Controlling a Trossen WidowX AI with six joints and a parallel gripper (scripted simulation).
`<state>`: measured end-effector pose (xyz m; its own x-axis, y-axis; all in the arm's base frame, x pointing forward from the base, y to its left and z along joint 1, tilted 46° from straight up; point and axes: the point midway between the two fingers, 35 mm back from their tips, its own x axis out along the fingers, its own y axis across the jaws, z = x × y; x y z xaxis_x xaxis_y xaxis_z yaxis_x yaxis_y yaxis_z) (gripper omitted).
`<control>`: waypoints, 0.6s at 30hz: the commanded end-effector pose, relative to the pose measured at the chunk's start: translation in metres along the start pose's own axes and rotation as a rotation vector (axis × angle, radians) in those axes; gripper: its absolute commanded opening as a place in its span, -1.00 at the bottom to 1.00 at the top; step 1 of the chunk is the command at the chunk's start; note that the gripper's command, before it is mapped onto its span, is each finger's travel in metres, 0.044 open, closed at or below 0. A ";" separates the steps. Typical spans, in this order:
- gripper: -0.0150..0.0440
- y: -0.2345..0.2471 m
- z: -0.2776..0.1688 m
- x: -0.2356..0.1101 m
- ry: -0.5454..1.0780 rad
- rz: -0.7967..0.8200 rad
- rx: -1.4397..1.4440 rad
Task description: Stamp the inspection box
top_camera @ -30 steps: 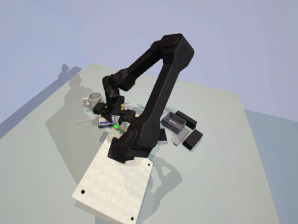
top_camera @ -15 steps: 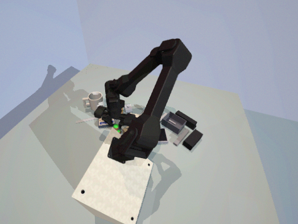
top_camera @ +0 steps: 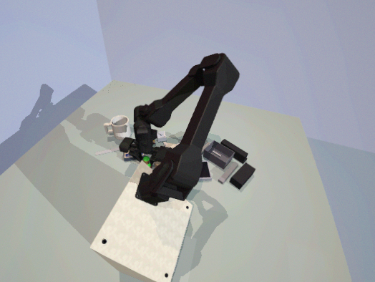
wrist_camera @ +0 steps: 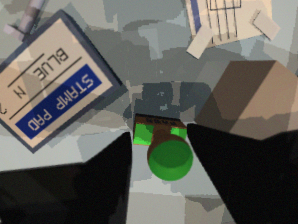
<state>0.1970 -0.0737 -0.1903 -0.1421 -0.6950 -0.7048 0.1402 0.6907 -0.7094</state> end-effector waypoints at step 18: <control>0.12 0.000 0.000 0.000 0.000 -0.002 -0.002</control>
<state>0.1968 -0.0738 -0.1905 -0.1402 -0.6979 -0.7023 0.1364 0.6889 -0.7119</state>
